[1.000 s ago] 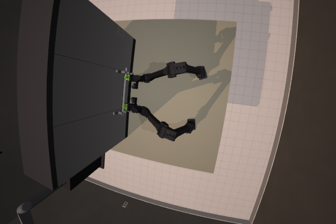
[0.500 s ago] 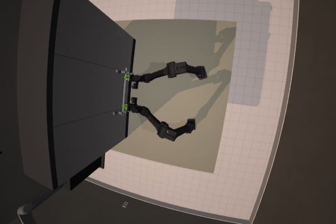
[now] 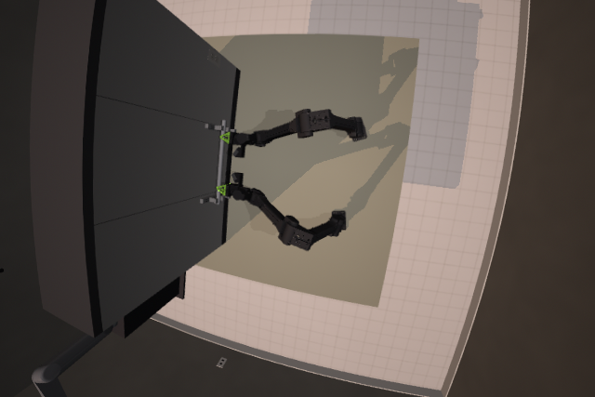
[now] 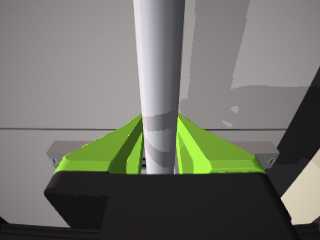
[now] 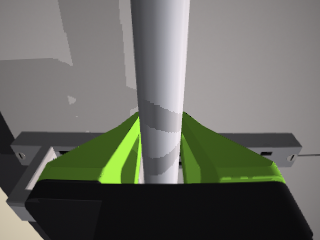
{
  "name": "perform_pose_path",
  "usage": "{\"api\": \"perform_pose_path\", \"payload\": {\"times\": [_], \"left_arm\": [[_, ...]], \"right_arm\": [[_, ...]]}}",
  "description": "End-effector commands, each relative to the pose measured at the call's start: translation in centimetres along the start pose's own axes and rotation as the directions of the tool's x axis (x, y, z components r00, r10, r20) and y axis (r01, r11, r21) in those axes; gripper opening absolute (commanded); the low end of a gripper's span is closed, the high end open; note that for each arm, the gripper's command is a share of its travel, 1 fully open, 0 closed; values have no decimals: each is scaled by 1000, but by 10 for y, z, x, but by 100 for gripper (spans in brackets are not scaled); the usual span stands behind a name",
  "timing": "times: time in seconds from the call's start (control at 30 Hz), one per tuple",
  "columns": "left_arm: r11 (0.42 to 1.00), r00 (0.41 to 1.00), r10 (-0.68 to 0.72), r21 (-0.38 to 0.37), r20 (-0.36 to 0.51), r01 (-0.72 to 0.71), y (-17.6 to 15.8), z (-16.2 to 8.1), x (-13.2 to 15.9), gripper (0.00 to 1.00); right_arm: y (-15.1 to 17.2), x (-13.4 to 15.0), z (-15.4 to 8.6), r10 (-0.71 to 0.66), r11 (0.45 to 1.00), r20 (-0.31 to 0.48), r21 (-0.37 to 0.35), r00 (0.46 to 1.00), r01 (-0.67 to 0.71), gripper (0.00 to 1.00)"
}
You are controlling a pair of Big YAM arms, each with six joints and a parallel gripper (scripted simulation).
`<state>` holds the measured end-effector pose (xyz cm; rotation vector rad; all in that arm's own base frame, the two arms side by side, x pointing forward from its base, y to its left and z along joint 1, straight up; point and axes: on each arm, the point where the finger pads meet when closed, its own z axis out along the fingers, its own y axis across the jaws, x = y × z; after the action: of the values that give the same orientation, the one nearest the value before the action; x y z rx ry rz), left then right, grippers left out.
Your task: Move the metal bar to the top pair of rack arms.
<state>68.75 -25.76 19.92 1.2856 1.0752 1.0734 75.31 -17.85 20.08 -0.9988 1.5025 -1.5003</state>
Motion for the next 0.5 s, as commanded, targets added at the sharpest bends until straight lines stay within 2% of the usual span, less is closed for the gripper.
{"api": "perform_pose_path", "payload": {"times": [0.0, 0.47], "left_arm": [[999, 1000, -12, -34, -7, 12, 20, -4, 3, 0], [999, 1000, -12, -34, -7, 12, 27, -5, 3, 0]], "right_arm": [[-52, 5, -4, 25, 996, -9, 87, 1000, -24, 0], [-60, 5, -5, 25, 996, -9, 87, 1000, -24, 0]]}}
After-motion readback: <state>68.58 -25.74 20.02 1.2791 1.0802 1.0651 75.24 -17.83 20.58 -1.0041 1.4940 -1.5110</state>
